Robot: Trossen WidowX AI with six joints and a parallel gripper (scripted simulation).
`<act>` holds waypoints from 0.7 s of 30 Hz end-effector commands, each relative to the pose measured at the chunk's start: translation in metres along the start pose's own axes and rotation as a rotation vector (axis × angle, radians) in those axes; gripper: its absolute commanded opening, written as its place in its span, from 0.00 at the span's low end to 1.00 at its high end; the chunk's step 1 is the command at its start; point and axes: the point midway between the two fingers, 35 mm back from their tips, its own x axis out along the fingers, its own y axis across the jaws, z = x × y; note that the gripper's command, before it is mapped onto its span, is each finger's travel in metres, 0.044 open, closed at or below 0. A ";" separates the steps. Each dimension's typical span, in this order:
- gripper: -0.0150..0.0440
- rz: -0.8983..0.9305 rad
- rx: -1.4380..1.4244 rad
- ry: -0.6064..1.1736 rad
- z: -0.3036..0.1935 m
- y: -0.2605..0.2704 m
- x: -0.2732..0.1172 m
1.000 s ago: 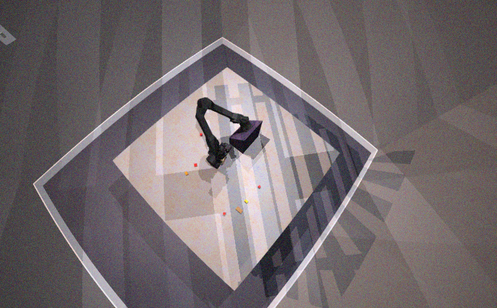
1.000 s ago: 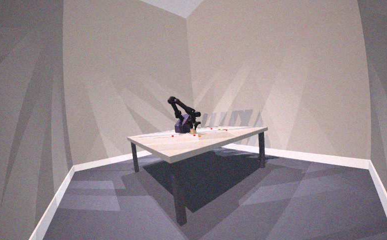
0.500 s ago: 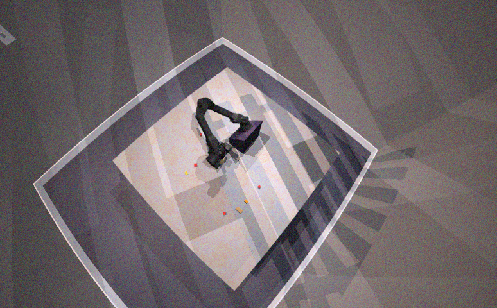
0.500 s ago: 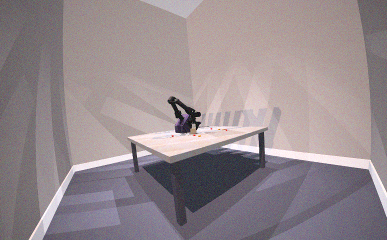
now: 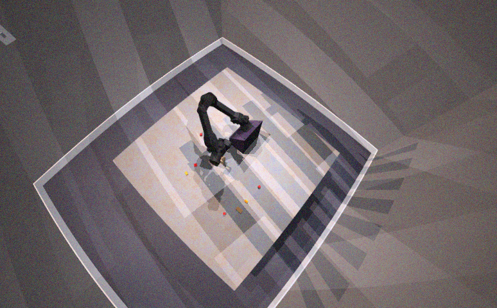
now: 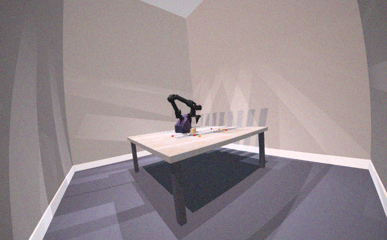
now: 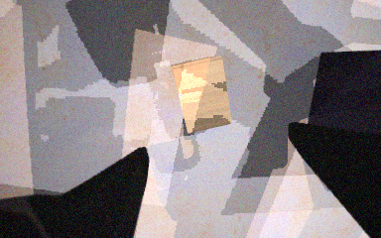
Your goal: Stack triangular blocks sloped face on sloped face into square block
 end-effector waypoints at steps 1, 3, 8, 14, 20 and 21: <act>1.00 0.011 0.021 0.001 0.004 -0.001 -0.032; 1.00 0.011 0.021 0.001 0.004 -0.001 -0.032; 1.00 0.014 0.008 -0.004 0.002 0.000 -0.025; 1.00 0.014 0.008 -0.004 0.002 0.000 -0.025; 1.00 0.014 0.008 -0.004 0.002 0.000 -0.025; 1.00 0.014 0.008 -0.004 0.002 0.000 -0.025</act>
